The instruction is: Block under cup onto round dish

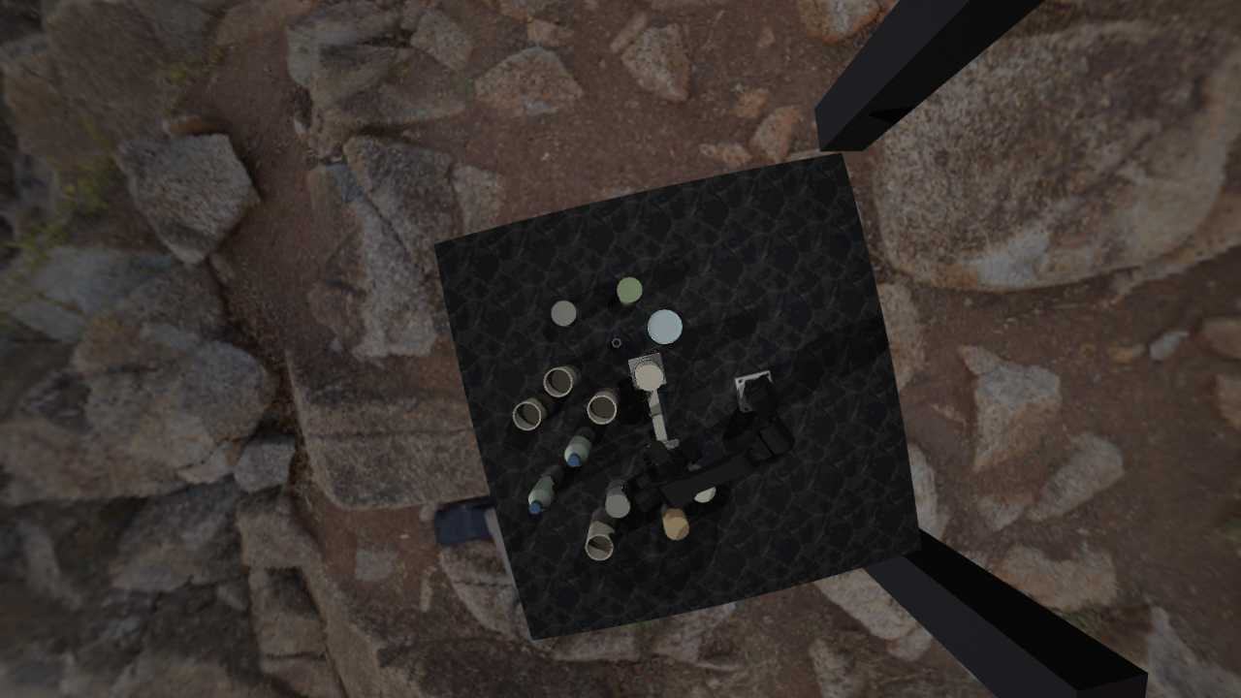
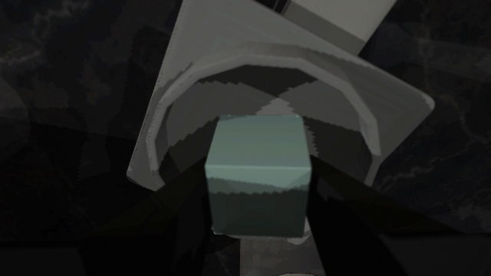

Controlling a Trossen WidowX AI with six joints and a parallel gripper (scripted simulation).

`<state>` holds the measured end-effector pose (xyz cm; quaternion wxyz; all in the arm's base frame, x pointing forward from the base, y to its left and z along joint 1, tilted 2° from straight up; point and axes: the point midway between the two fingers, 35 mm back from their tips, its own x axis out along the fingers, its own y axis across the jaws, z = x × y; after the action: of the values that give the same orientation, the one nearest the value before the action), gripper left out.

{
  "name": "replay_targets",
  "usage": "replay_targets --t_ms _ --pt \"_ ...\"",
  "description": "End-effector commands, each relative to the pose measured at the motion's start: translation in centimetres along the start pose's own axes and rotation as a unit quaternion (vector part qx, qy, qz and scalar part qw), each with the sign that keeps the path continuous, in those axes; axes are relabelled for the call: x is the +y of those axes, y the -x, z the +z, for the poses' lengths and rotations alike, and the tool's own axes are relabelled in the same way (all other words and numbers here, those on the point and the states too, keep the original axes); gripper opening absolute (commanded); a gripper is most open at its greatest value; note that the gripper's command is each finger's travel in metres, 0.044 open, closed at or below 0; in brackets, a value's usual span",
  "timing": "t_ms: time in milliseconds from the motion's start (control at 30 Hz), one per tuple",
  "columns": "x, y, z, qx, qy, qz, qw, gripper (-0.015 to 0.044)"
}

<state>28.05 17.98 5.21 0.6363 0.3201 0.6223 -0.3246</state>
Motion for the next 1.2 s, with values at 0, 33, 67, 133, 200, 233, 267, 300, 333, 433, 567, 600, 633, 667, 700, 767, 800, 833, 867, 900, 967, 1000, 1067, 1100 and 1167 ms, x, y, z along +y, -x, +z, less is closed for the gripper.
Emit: replay_targets --t_ms 0,33,67,133,200,233,267,300,333,433,567,600,633,667,700,767,800,833,867,900,967,1000,1067,1100,1167 --pt "0.0 -0.1 0.1 -0.002 -0.001 -0.001 1.0 0.0102" --pt "0.0 -0.1 0.1 -0.002 -0.001 -0.001 1.0 0.0095" --pt "0.0 -0.1 0.1 -0.002 -0.001 -0.001 1.0 0.0089" --pt "0.0 0.0 0.1 -0.002 -0.001 -0.001 1.0 0.0036" --pt "0.1 0.7 0.1 -0.002 -0.001 -0.001 1.0 0.0" --pt "0.2 1.2 0.1 -0.002 -0.001 0.0 1.0 0.0" --pt "0.2 1.7 0.1 -0.002 -0.001 0.0 1.0 0.0" --pt "0.3 2.2 0.1 -0.002 -0.001 0.0 1.0 0.0" --pt "0.3 2.8 0.1 -0.002 -0.001 0.0 1.0 0.0" --pt "0.4 4.4 0.1 -0.002 -0.001 0.0 1.0 0.0" --pt "0.4 6.5 0.1 -0.002 -0.001 0.0 1.0 0.0" --pt "0.3 7.0 0.1 -0.002 -0.001 0.0 1.0 0.0" --pt "0.3 7.6 0.1 -0.002 -0.001 0.0 1.0 0.0" --pt "0.2 8.1 0.1 -0.002 -0.001 0.0 1.0 0.0" --pt "0.1 8.6 0.0 -0.002 -0.001 0.0 1.0 0.0" --pt "0.0 9.3 0.0 -0.002 -0.001 -0.001 1.0 0.0" --pt "0.0 9.4 0.0 -0.002 -0.001 -0.001 1.0 0.0" --pt "0.0 9.4 0.0 -0.002 -0.001 -0.001 1.0 0.0" --pt "0.0 9.4 0.0 -0.002 -0.001 -0.001 1.0 0.0" --pt "0.0 9.4 0.1 -0.002 -0.001 0.0 1.0 0.0" --pt "0.0 9.4 0.6 -0.002 0.003 0.003 1.0 0.0" --pt "0.1 9.5 0.9 -0.003 0.006 0.005 1.0 0.0" --pt "0.1 9.5 1.6 -0.004 0.012 0.01 1.0 0.0" --pt "0.1 9.5 1.9 -0.005 0.014 0.012 1.0 0.0" --pt "0.2 9.5 2.6 -0.007 0.02 0.016 1.0 0.0"
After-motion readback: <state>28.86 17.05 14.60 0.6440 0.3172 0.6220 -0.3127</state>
